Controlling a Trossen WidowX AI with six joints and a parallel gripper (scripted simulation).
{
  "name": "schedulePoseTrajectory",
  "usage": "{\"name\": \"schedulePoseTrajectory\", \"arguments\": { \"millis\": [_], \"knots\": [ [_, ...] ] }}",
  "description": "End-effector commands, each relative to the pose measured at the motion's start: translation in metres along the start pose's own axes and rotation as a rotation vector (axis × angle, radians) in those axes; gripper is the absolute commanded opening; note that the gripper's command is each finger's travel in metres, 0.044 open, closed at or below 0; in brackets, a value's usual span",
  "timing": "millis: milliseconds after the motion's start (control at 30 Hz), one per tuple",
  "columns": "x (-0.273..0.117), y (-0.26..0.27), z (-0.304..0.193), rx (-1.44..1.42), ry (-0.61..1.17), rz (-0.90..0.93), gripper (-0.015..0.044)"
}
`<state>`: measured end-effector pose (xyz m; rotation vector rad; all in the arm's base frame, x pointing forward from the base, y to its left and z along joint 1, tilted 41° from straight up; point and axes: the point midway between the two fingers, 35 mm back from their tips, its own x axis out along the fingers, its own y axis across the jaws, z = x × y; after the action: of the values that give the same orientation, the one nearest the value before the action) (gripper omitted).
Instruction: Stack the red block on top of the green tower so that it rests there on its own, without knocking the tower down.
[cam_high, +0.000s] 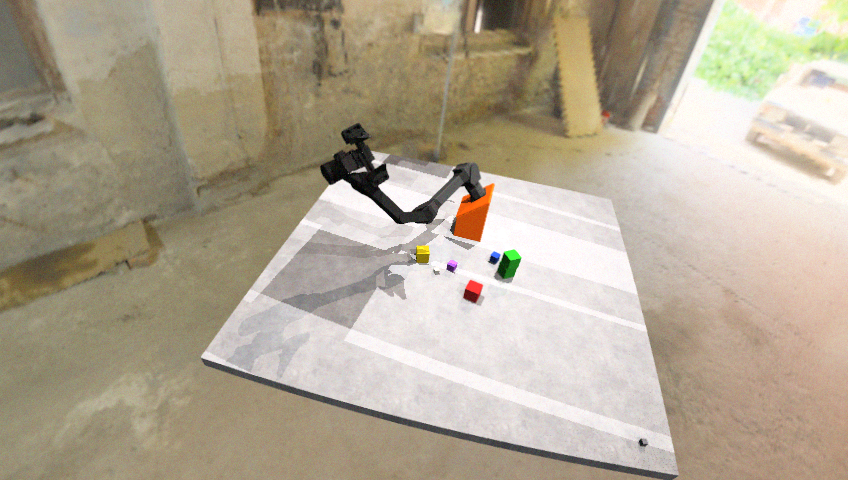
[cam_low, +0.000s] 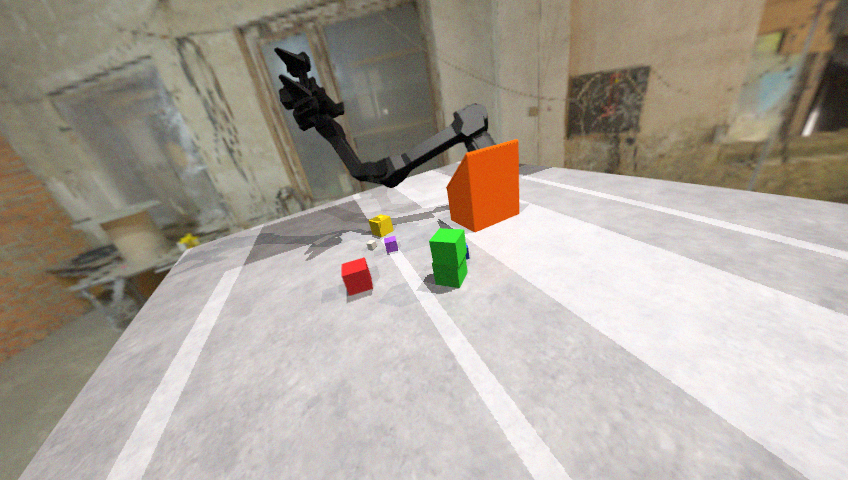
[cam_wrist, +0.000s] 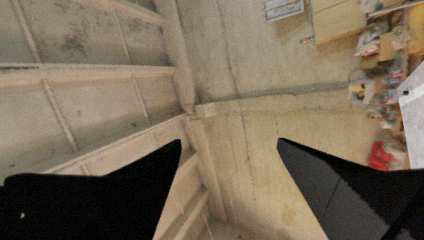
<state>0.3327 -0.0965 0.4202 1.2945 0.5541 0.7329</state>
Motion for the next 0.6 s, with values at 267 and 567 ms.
{"name": "schedulePoseTrajectory", "arguments": {
  "millis": [267,567],
  "knots": [
    [-0.026,0.076,-0.039,-0.162,-0.074,0.088,0.0440],
    [-0.047,0.142,-0.112,-0.447,-0.177,0.095,0.0440]
  ]
}}
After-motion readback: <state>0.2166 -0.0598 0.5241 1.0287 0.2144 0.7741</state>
